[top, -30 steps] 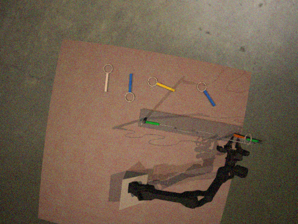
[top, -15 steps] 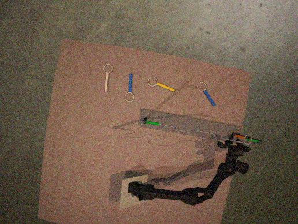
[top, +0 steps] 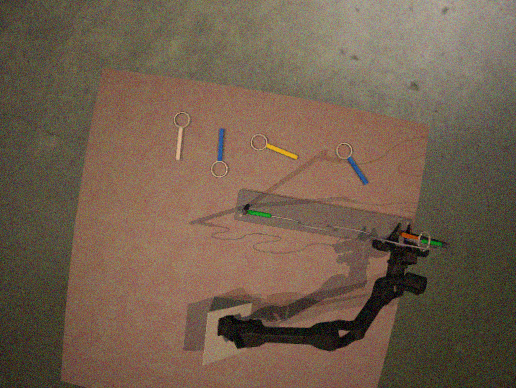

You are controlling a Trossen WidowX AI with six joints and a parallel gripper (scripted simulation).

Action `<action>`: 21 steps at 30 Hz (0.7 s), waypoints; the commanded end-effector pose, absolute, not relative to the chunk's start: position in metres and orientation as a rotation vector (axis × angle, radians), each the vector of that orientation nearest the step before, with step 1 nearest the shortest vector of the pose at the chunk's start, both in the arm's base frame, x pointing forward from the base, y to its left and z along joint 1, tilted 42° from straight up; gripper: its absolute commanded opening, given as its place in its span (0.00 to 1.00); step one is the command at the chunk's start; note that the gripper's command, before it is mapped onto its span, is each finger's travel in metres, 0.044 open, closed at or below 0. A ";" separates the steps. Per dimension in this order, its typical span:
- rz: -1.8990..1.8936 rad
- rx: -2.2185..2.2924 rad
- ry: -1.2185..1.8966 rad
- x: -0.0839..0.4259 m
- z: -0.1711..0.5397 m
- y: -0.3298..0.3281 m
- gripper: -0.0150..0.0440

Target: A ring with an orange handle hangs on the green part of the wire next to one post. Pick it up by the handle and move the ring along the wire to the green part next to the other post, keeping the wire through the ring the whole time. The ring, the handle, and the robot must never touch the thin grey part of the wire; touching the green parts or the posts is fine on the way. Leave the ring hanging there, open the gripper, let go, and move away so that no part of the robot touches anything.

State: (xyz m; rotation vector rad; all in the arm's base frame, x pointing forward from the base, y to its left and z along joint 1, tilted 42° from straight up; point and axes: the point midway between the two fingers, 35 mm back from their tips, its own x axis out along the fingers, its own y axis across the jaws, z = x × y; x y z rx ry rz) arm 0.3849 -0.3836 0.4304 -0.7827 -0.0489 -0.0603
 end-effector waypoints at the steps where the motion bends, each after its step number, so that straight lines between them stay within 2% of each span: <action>1: -0.066 -0.782 -0.044 0.386 0.429 -0.386 0.53; 17: -0.066 -0.782 -0.044 0.386 0.429 -0.386 0.53; 21: -0.061 -0.781 -0.048 0.386 0.429 -0.385 0.35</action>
